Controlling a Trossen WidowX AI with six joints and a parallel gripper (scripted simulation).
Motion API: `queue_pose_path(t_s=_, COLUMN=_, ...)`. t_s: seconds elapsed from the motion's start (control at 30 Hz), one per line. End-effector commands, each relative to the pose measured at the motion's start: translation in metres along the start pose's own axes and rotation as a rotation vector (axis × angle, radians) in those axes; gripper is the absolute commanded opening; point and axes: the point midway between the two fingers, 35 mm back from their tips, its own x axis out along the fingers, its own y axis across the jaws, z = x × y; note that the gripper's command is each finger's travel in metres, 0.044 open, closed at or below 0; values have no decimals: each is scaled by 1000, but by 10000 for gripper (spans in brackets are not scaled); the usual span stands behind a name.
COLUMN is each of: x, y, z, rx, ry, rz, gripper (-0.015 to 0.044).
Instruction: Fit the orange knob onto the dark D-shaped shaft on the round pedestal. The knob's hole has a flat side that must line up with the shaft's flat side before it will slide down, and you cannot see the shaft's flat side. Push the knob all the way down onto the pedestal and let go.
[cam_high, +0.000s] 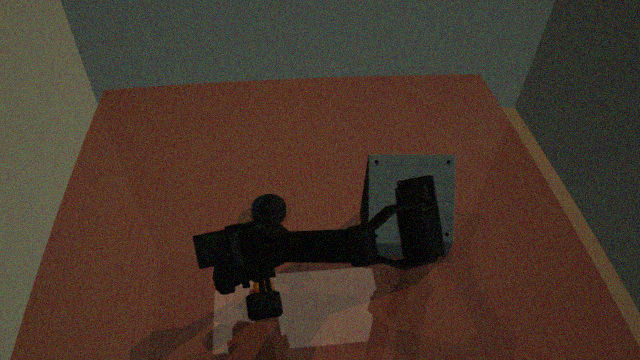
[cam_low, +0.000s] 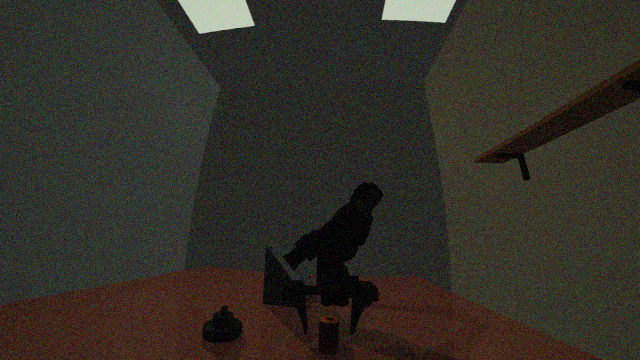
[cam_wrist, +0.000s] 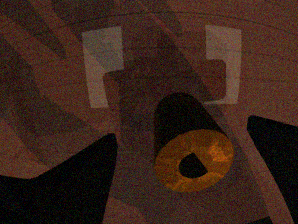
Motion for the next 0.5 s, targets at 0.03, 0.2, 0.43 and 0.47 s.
queue_pose_path(t_s=0.03, x=9, y=-1, z=-2, rx=6, ry=4, rz=-3, gripper=440)
queue_pose_path(t_s=0.2, x=17, y=0, z=-3, rx=7, ry=4, rz=-2, gripper=440)
queue_pose_path(t_s=0.43, x=24, y=0, z=-3, rx=7, ry=3, rz=0, gripper=414)
queue_pose_path(t_s=0.47, x=24, y=0, z=-3, rx=7, ry=3, rz=0, gripper=387)
